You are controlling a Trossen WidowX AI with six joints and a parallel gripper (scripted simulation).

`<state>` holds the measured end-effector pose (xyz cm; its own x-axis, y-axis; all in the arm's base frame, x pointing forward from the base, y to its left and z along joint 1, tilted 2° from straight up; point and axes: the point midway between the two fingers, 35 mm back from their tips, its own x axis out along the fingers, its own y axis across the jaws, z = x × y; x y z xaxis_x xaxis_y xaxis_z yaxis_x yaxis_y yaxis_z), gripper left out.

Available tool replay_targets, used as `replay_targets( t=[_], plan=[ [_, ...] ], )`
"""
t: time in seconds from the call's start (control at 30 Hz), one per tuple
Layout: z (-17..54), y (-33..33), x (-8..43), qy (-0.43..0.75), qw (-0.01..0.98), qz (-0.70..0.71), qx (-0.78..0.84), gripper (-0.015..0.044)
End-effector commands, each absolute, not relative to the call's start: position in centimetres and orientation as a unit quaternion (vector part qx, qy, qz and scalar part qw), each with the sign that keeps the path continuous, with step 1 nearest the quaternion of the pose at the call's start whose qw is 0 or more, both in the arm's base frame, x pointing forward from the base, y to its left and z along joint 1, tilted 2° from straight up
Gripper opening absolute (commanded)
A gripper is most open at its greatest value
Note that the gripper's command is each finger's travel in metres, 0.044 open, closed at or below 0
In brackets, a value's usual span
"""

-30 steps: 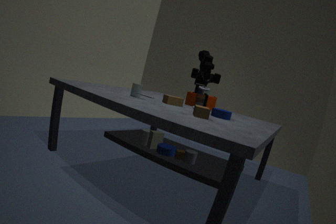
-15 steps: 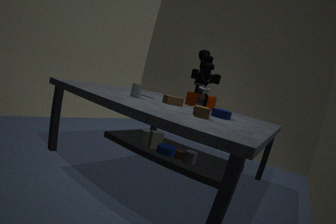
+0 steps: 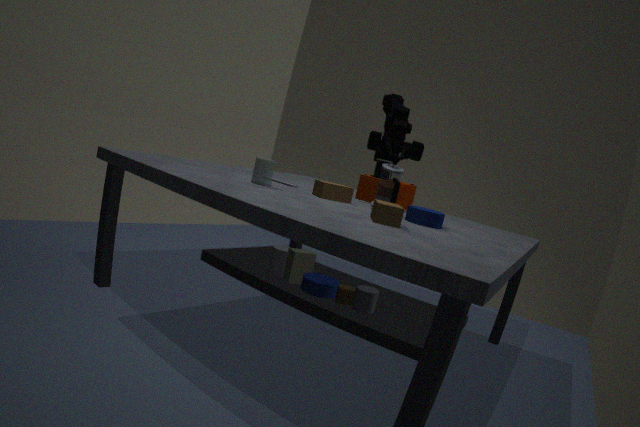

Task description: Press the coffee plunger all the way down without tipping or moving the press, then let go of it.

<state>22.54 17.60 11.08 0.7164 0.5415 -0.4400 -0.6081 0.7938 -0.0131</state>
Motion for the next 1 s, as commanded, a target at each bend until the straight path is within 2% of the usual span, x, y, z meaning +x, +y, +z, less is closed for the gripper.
replay_targets(
  t=[0.0, 0.37, 0.77, 0.97],
  plan=[
    [10.4, 17.6, 22.6, 0.223, 0.920, 0.311, -0.086, 0.0125],
    [11.1, 17.6, 22.6, 0.212, 0.923, 0.311, -0.079, 0.0125],
    [11.1, 17.6, 22.6, 0.212, 0.923, 0.311, -0.079, 0.0440],
    [11.9, 17.7, 23.0, 0.203, 0.927, 0.307, -0.070, 0.0440]
  ],
)
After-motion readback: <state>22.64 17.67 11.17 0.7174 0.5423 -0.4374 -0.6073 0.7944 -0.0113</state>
